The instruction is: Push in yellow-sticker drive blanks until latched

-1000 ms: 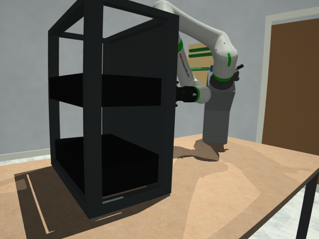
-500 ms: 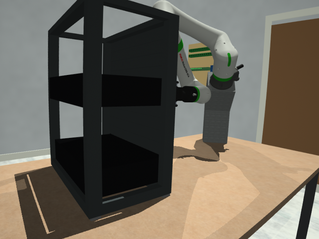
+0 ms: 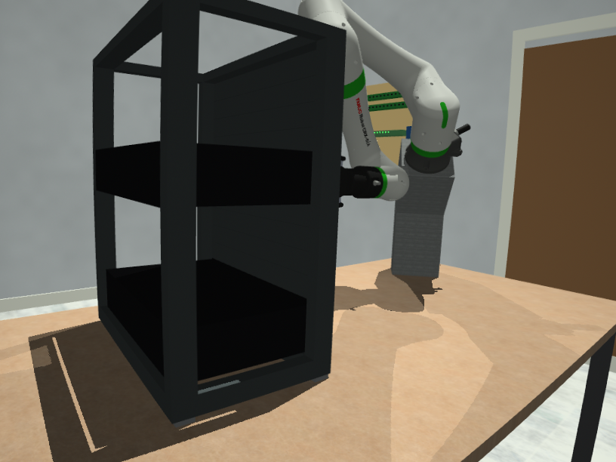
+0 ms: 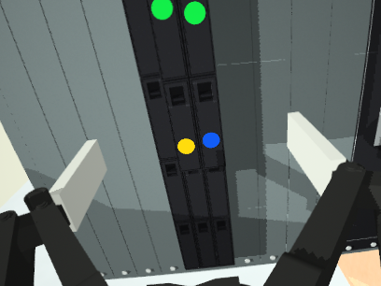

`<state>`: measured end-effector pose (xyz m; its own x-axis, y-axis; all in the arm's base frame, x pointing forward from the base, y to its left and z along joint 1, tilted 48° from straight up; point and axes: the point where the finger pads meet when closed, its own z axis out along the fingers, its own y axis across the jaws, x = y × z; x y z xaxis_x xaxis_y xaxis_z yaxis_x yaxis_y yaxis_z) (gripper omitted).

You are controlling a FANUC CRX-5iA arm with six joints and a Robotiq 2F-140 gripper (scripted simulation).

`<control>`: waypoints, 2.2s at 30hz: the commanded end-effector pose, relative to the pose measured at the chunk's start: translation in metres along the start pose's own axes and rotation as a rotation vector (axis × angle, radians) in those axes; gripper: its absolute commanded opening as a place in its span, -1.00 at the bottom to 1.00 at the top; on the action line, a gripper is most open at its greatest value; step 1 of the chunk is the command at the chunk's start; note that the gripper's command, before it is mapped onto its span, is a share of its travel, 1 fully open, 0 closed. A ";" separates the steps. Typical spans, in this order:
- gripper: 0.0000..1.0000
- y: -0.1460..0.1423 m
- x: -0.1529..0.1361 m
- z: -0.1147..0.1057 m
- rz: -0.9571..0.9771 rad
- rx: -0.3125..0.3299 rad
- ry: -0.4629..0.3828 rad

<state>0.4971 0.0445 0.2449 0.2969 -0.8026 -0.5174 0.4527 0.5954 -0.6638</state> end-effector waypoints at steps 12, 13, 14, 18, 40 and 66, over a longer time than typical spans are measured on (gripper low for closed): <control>1.00 0.002 -0.044 0.041 0.000 0.000 0.006; 1.00 0.002 -0.045 0.041 0.000 0.000 0.007; 1.00 0.002 -0.045 0.042 0.000 0.000 0.007; 1.00 0.002 -0.046 0.042 0.000 0.000 0.007; 1.00 0.002 -0.046 0.042 0.000 0.000 0.007; 1.00 0.002 -0.046 0.042 0.000 0.000 0.007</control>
<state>0.5201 0.0810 0.2896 0.2914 -0.8024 -0.5208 0.4528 0.5953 -0.6638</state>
